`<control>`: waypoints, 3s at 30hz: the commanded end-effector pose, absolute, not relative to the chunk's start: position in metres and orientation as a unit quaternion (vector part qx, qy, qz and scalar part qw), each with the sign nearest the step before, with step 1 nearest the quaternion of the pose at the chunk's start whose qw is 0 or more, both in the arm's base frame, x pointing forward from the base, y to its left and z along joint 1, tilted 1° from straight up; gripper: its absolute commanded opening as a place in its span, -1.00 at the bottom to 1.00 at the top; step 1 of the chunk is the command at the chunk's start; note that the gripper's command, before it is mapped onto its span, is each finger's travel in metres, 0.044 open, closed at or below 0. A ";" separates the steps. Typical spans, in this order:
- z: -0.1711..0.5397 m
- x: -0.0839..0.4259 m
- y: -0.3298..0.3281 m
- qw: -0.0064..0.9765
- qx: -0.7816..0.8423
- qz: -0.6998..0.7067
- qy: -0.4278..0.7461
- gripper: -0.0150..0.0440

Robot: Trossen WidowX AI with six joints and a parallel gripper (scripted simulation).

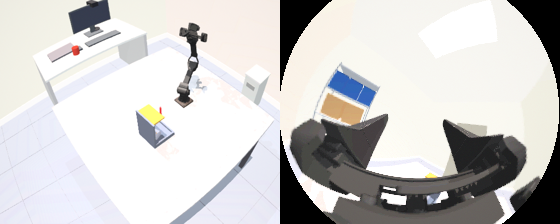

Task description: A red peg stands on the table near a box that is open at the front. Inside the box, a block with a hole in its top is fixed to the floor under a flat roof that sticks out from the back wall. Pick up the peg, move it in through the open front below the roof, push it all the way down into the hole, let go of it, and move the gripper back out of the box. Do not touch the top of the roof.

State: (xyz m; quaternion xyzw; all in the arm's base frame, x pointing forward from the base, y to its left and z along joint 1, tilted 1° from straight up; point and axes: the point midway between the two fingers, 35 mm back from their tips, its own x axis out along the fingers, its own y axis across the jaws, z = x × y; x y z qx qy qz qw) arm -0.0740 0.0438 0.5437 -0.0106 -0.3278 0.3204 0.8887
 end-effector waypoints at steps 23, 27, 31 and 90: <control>0.474 0.098 0.045 0.911 -0.345 0.124 -0.188 1.00; 0.457 0.119 0.043 0.896 -0.402 0.105 -0.157 1.00; 0.439 0.139 0.040 0.875 -0.458 0.090 -0.125 1.00; 0.136 0.222 -0.044 0.086 -0.917 0.292 0.259 1.00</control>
